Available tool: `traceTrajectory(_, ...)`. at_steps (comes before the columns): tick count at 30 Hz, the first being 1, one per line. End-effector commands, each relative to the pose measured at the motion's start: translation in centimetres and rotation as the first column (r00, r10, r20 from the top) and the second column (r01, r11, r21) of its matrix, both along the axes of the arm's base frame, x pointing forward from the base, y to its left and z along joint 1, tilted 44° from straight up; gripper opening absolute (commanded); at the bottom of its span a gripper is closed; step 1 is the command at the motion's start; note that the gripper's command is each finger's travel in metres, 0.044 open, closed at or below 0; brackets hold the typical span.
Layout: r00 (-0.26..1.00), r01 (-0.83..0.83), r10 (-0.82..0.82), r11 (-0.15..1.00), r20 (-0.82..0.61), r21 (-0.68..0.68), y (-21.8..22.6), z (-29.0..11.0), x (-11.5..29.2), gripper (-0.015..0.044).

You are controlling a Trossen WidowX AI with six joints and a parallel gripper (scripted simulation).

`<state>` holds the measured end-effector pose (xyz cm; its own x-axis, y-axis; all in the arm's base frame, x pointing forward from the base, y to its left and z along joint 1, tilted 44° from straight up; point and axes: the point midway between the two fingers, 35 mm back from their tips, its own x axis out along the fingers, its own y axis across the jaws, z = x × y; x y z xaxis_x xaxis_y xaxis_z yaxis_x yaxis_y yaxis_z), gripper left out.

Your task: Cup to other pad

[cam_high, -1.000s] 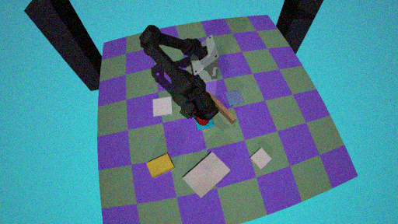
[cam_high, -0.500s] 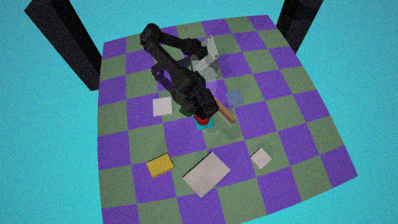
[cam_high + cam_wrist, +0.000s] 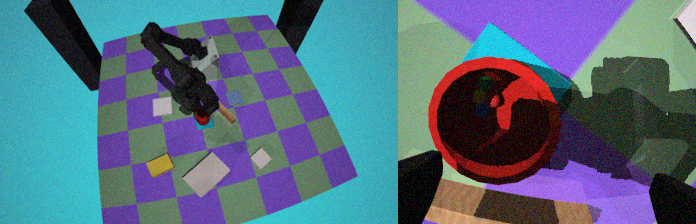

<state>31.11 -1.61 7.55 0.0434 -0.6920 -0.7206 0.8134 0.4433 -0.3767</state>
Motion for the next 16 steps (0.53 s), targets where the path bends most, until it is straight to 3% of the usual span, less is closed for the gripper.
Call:
traceTrajectory(1,1.0,-0.003,0.003,1.0,0.011,0.008,1.2,1.2,0.0,0.044)
traceTrajectory(16,1.0,-0.006,0.006,1.0,0.011,0.005,2.5,2.7,-0.2,0.044)
